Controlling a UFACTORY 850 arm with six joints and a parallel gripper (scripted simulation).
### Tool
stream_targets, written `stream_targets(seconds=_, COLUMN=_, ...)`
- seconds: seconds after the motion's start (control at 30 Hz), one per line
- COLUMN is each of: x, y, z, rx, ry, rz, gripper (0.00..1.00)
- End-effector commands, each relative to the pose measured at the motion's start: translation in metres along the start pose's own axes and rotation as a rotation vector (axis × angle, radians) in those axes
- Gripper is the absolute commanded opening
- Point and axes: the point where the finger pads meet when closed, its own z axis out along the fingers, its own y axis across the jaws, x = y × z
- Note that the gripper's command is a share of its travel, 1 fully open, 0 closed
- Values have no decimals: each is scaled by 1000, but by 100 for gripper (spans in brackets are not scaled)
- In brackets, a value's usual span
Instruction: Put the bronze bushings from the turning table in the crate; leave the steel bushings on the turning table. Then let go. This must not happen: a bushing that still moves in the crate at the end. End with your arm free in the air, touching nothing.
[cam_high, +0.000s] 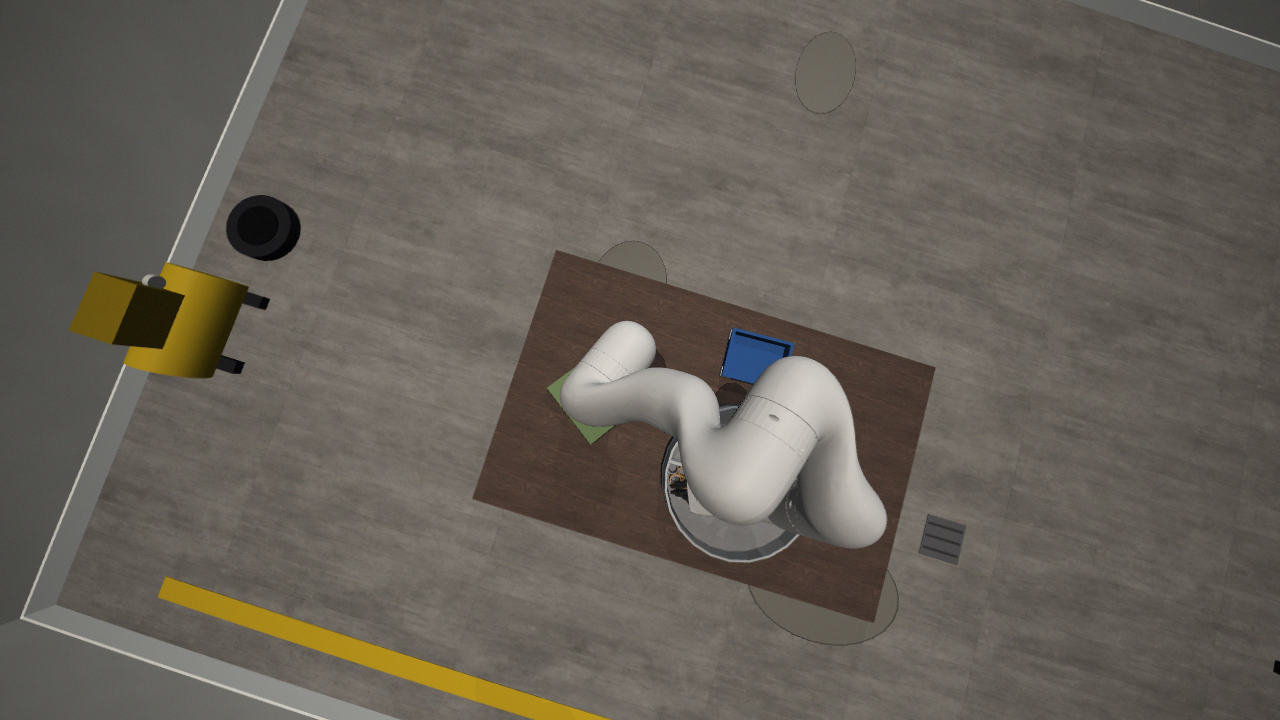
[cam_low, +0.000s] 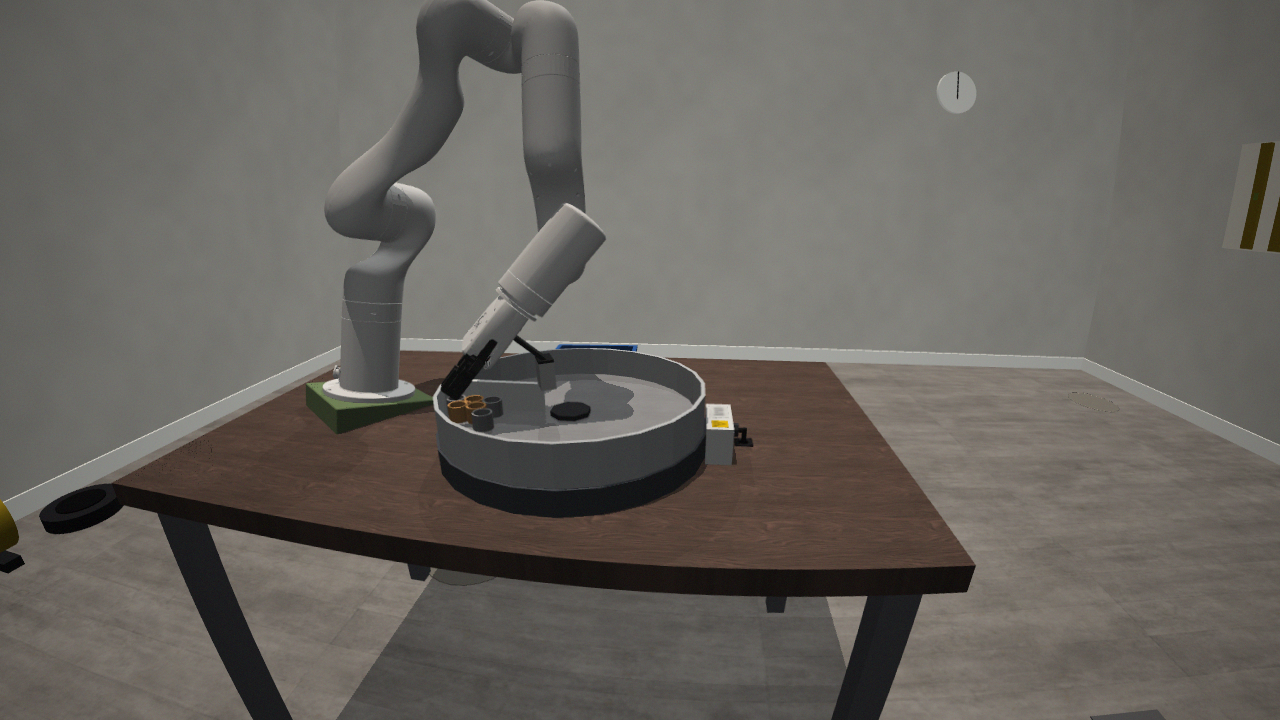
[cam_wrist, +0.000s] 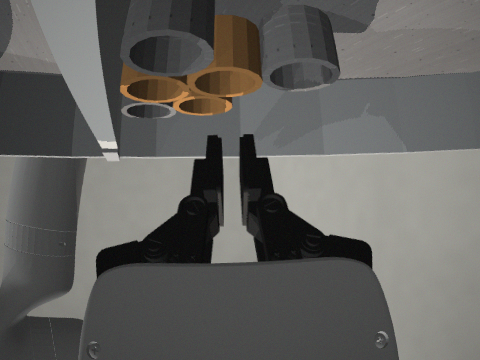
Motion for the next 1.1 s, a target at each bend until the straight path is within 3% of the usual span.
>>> stream_targets(seconds=0.0, x=28, y=-6, z=33, rx=2, ry=29, rz=17, gripper=10)
stream_targets(seconds=1.07, x=30, y=-7, z=36, rx=2, ry=29, rz=17, gripper=10)
